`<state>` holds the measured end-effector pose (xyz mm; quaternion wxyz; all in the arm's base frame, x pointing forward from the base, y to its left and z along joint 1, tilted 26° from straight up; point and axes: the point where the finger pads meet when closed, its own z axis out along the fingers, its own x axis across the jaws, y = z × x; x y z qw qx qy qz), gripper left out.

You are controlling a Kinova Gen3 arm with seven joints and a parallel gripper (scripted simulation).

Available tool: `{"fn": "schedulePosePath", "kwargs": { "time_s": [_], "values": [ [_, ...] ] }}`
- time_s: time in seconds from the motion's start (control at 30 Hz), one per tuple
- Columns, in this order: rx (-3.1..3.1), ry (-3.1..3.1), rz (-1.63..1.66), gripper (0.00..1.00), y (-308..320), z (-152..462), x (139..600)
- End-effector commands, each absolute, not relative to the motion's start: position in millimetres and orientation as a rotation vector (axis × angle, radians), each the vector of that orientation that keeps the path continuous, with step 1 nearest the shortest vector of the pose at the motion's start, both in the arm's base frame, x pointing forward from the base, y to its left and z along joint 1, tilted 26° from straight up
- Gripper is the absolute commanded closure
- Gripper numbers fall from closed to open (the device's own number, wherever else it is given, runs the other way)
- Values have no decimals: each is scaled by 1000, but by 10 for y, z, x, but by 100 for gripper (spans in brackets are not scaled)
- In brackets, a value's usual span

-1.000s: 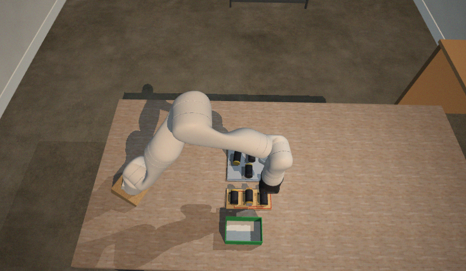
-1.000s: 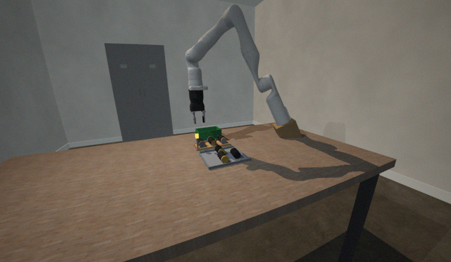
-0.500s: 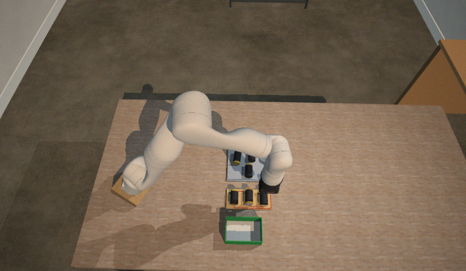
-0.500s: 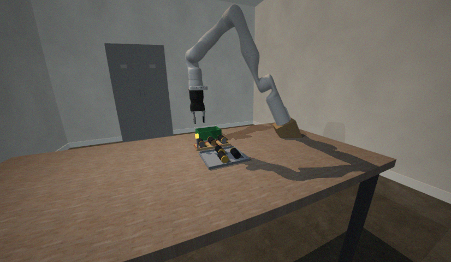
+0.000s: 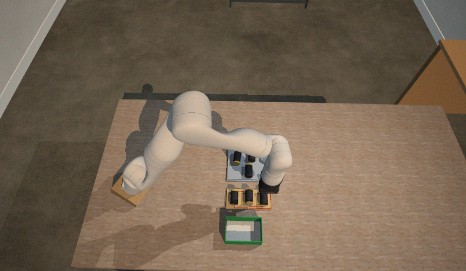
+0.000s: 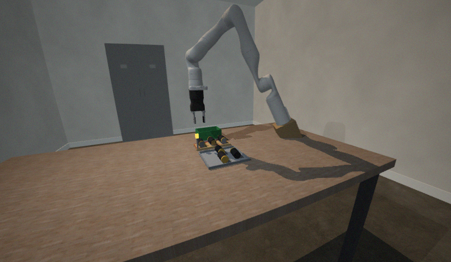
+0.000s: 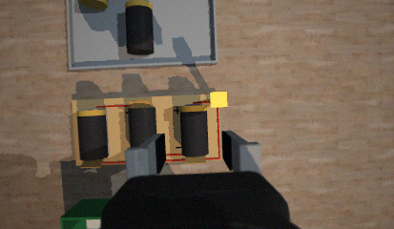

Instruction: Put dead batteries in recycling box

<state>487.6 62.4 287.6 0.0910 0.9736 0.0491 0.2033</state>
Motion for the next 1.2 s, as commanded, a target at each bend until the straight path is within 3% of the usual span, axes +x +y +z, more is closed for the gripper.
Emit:
{"fn": "schedulePosePath", "kwargs": {
  "time_s": [0.0,0.53,1.17],
  "values": [
    [2894,146,606,10,627,2882,4877],
    [2894,146,606,10,620,2841,4896],
    [2894,146,606,10,506,2186,5191]
  ]
}}
